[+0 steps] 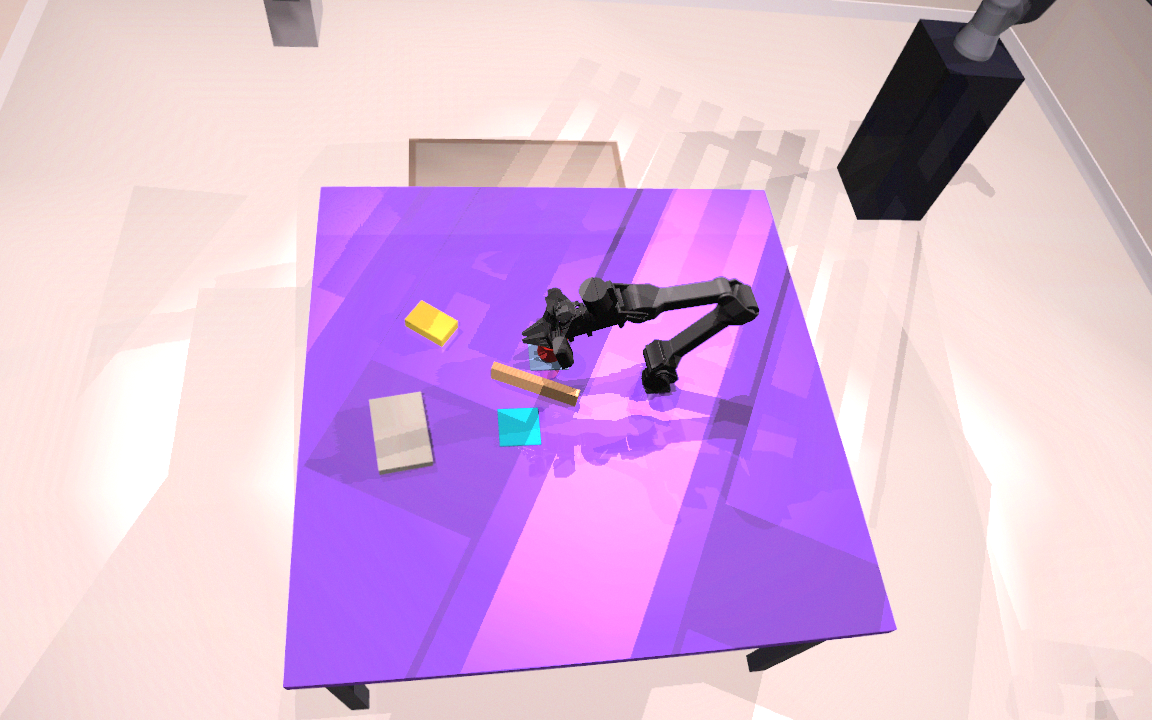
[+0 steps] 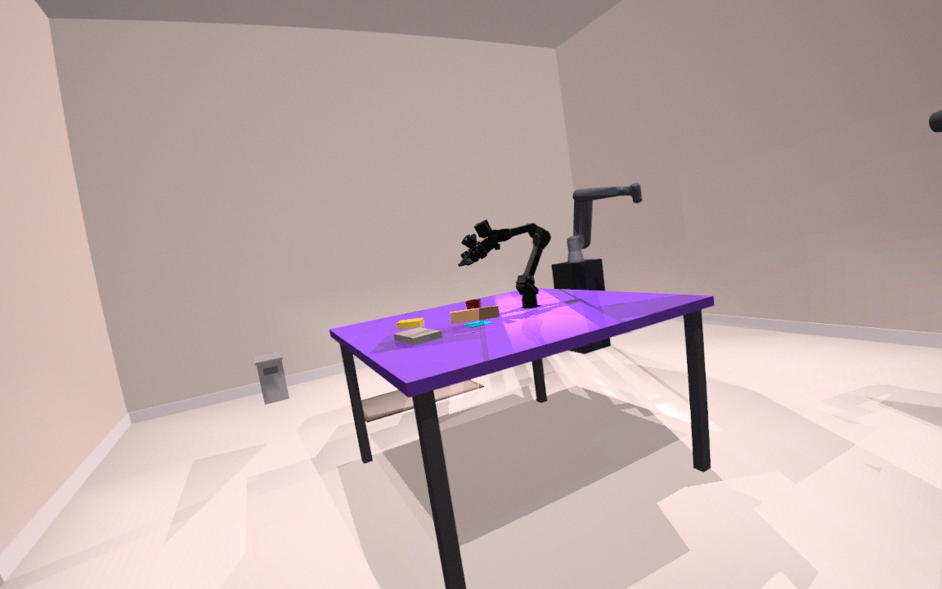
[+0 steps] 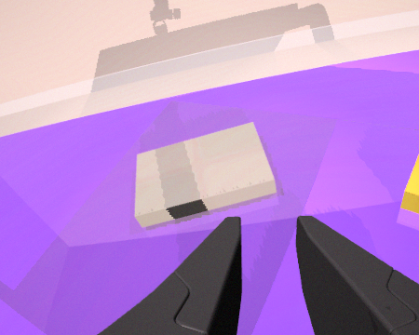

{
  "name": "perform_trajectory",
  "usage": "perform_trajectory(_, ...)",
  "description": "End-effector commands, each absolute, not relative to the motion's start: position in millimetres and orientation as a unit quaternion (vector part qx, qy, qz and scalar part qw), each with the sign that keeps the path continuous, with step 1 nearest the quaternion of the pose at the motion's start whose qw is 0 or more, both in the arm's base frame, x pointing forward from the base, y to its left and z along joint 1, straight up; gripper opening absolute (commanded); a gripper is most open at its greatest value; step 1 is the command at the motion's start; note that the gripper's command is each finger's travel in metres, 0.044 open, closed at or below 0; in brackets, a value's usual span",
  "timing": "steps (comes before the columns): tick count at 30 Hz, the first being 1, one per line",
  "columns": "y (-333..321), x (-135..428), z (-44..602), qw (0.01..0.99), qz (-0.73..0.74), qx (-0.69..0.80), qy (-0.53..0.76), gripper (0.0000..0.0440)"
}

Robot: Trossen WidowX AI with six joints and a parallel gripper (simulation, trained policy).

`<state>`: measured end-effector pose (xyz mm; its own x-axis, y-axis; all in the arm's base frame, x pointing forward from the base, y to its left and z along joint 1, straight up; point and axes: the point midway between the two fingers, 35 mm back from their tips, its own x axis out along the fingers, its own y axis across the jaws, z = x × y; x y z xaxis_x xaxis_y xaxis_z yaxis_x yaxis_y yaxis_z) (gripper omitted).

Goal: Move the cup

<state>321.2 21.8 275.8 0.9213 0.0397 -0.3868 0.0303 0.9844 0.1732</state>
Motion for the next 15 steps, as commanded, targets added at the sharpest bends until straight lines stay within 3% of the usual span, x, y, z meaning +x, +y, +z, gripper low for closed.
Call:
perform_trajectory(1,26.2,321.1,276.5,0.97,0.006,0.1,0.222,0.0082)
perform_trajectory(15,34.0,316.3,259.1,0.935,-0.005,0.113,0.335,0.0094)
